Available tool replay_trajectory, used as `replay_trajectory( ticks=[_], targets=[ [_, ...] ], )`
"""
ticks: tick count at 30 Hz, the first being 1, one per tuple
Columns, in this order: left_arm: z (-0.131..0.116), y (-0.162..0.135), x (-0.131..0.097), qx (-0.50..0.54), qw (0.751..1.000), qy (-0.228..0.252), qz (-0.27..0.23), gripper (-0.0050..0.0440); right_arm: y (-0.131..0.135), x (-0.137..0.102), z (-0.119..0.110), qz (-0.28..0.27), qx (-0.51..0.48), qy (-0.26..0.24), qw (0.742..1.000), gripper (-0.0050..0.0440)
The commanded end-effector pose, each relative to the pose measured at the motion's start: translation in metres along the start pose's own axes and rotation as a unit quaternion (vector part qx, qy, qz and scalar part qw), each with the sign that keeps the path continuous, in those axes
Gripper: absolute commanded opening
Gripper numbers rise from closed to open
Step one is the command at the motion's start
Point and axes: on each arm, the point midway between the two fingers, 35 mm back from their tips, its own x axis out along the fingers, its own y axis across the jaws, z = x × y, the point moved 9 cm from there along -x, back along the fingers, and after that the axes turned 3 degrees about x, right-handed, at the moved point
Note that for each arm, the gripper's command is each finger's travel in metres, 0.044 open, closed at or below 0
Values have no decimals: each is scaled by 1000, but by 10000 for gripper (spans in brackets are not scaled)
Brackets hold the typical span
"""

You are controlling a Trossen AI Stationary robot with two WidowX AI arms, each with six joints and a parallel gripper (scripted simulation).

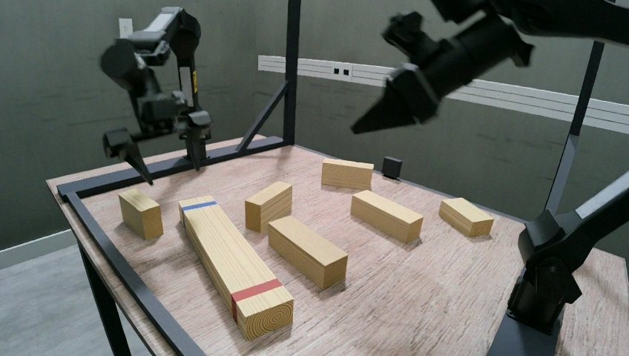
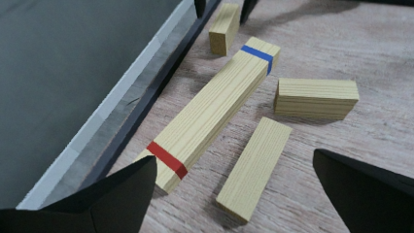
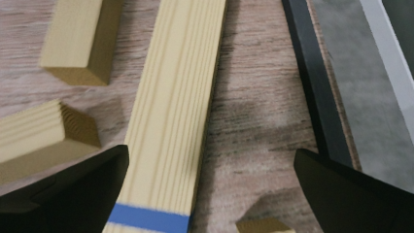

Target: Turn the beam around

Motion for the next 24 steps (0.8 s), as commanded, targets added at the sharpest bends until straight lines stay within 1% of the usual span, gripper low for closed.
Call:
replay_trajectory(
  ticks=[1, 4, 6, 8, 11, 12, 14, 18, 24],
  targets=[
    [33, 5, 19, 44, 998, 32, -12, 400, -16, -55, -23, 40, -36, -63, 997, 400],
    [48, 8, 41, 76, 995, 62, -24, 400, -24, -83, -40, 50, -57, -110, 991, 400],
    [57, 10, 57, 95, 992, 80, -34, 400, -29, -99, -47, 46, -73, -142, 986, 400],
    [64, 12, 73, 113, 988, 96, -43, 400, -34, -111, -53, 39, -87, -169, 981, 400],
    [72, 16, 98, 139, 981, 120, -60, 400, -40, -123, -59, 34, -98, -200, 974, 400],
    [74, 17, 107, 147, 979, 127, -65, 400, -41, -126, -61, 35, -99, -209, 972, 400],
    [74, 17, 107, 147, 979, 127, -65, 400, -41, -126, -61, 35, -99, -209, 972, 400],
    [82, 25, 151, 185, 964, 163, -96, 400, -43, -126, -67, 55, -99, -233, 966, 400],
    [80, 34, 206, 225, 945, 197, -136, 400, -40, -124, -74, 69, -95, -243, 963, 400]
  ],
)
